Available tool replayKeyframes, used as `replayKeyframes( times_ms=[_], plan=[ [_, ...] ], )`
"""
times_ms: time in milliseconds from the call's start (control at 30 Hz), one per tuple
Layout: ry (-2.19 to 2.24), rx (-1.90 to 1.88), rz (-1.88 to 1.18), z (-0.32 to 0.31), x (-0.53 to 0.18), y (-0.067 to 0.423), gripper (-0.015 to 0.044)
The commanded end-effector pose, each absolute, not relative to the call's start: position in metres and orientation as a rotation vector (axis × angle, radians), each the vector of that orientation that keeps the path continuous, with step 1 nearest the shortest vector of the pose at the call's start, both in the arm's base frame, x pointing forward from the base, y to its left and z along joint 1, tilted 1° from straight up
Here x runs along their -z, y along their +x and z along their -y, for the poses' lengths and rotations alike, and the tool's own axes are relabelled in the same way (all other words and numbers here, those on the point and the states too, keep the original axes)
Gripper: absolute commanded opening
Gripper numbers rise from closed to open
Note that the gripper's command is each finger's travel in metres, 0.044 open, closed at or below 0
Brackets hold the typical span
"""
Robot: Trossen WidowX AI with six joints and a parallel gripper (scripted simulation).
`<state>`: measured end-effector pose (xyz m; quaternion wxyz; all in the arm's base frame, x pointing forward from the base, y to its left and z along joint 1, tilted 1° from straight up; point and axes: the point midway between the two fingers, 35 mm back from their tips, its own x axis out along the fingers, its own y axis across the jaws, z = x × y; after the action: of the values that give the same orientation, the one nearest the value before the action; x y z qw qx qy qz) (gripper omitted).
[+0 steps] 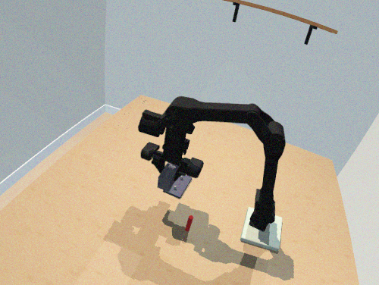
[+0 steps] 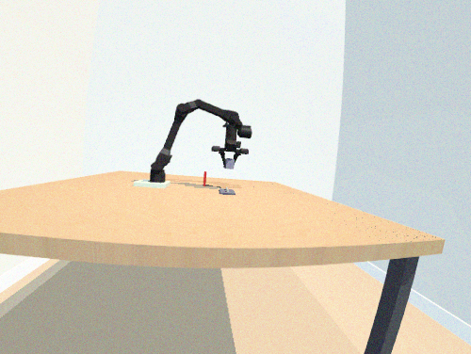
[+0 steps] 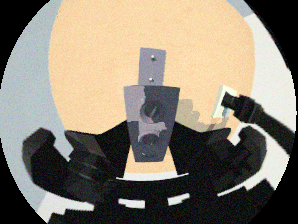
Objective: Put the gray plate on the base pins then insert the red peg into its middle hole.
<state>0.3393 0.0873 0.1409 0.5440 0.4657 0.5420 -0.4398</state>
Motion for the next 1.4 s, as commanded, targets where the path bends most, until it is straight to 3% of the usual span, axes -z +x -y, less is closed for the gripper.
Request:
replayKeyframes(
  times_ms=[0, 967, 1367],
  plan=[
    [1.106, 1.047, -1.289, -0.079, -0.134, 0.341, 0.0000],
    [1.145, 1.094, -1.261, 0.002, -0.083, 0.346, 0.0000],
    [1.146, 1.095, -1.260, 0.004, -0.082, 0.346, 0.0000]
  ],
)
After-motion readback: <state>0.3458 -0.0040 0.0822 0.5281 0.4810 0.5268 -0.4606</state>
